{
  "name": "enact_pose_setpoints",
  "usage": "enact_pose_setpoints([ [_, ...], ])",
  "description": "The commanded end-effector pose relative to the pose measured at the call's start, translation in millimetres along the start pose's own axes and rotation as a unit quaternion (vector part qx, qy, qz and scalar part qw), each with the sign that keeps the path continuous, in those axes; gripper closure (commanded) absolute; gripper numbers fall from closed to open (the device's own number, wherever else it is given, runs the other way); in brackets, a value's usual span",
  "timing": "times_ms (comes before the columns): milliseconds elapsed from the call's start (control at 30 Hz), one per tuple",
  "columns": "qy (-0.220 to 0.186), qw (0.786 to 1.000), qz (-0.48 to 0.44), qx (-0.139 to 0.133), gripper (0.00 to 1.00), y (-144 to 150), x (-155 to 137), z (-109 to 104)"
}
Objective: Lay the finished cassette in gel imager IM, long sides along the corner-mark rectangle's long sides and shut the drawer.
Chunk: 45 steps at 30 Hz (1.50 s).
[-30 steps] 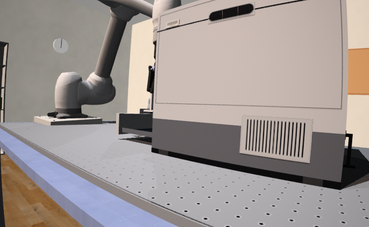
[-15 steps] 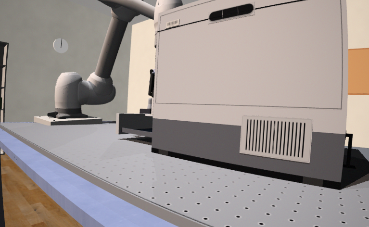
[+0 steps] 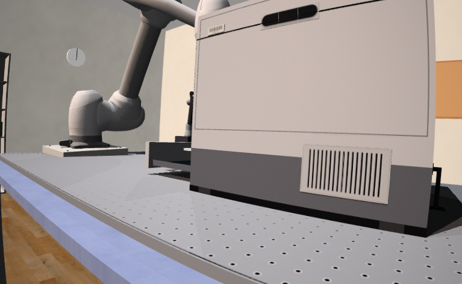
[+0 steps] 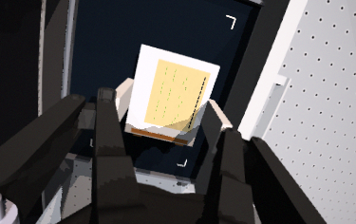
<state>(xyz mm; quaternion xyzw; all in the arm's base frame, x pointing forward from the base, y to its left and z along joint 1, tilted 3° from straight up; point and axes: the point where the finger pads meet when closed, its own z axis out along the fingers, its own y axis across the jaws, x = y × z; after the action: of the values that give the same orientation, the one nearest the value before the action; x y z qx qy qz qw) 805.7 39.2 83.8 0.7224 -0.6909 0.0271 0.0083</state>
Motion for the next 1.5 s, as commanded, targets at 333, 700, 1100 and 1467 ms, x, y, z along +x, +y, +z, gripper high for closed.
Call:
enact_pose_setpoints([
  [333,0.0,1.0,0.0,0.0,0.9,-8.8,0.0,13.9],
  [700,0.0,1.0,0.0,0.0,0.9,-9.1,0.0,14.4],
  [1100,0.0,1.0,0.0,0.0,0.9,-9.1,0.0,16.0],
  [1467,0.0,1.0,0.0,0.0,0.9,-9.1,0.0,19.7],
])
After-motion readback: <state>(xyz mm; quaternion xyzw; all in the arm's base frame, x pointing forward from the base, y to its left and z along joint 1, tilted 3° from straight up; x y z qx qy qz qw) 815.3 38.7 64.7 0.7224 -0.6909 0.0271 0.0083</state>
